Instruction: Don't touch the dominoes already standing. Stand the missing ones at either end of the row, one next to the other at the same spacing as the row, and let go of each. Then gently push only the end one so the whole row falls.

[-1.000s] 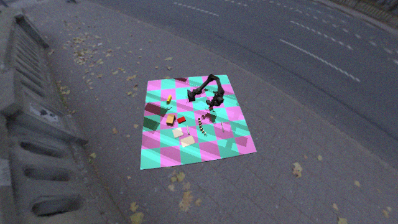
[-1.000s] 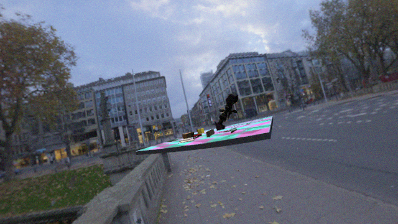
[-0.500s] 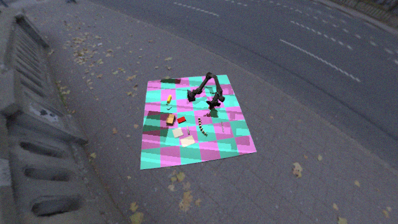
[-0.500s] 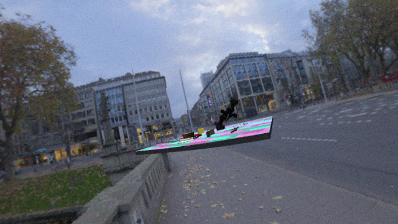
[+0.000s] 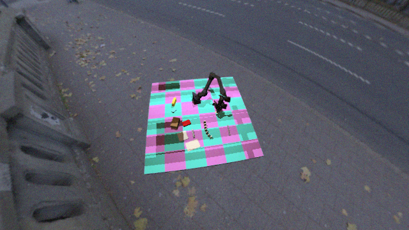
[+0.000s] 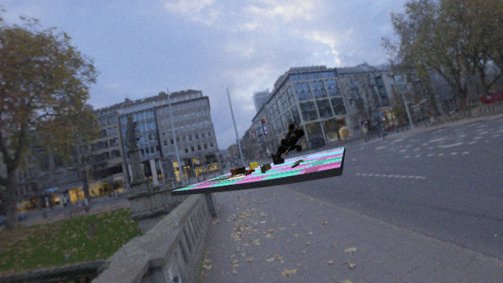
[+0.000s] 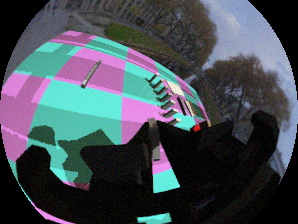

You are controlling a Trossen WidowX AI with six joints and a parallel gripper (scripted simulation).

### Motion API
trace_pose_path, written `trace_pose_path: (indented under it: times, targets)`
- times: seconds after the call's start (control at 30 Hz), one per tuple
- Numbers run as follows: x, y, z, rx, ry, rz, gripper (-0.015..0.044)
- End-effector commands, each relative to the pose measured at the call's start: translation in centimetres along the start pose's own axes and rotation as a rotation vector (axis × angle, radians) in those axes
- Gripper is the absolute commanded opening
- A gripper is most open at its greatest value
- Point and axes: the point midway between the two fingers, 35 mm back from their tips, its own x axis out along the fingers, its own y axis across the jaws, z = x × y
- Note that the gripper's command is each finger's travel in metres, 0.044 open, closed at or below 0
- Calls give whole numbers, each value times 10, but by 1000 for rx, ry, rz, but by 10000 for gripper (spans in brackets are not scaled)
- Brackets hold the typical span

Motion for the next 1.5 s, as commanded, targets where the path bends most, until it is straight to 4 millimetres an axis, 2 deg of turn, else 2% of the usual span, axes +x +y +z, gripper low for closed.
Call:
trace_pose_path:
  times: [0.0,0.5,0.93,1.47]
  targets:
    - [-4,3,2,44,-109,-5,25]
    - [-29,10,3,266,-452,51,25]
    - [-58,0,-7,557,-688,157,25]
    - [-61,-2,-9,596,-710,171,25]
